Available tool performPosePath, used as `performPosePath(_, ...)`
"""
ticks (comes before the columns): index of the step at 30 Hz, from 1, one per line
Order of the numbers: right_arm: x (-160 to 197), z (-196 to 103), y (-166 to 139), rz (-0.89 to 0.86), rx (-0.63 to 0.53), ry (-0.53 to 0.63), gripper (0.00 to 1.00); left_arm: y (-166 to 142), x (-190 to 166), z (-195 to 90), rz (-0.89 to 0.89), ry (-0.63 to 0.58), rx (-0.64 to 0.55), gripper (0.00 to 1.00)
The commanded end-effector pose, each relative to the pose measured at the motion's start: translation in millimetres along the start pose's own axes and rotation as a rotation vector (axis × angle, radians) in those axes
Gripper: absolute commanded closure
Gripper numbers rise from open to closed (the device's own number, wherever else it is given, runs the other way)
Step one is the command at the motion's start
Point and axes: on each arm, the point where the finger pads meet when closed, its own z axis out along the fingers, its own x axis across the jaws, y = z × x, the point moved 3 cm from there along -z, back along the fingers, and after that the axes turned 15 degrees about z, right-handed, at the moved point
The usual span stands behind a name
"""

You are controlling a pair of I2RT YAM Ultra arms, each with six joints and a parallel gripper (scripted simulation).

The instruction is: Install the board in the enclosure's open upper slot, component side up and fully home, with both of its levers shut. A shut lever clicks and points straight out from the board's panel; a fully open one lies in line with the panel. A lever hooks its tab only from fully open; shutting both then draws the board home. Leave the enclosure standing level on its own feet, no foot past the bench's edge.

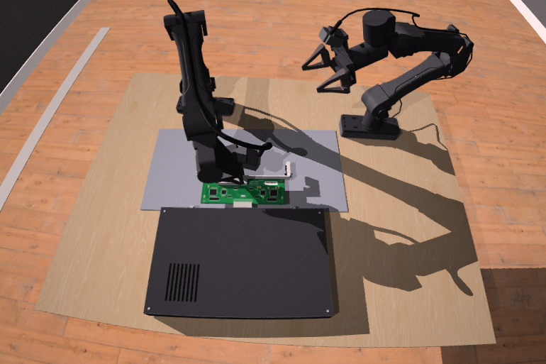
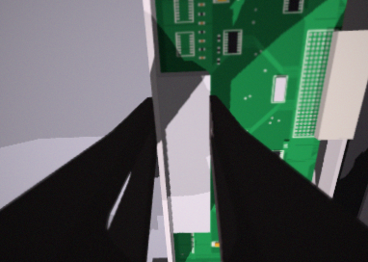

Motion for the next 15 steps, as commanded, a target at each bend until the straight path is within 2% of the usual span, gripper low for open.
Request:
performPosePath(1,-9.3,-10.2,13.9,-0.026,-0.049,-0.035,0.82,13.4,4.5,-10.6,-0.005,0.017,-0.042,0.00)
performPosePath(4,-23.6,-9.9,17.2,-0.050,-0.079,-0.063,0.82,13.4,4.5,-10.6,-0.005,0.017,-0.042,0.00)
performPosePath(15,-22.7,-11.2,15.6,-0.035,-0.066,-0.059,0.82,13.4,4.5,-10.6,-0.005,0.017,-0.042,0.00)
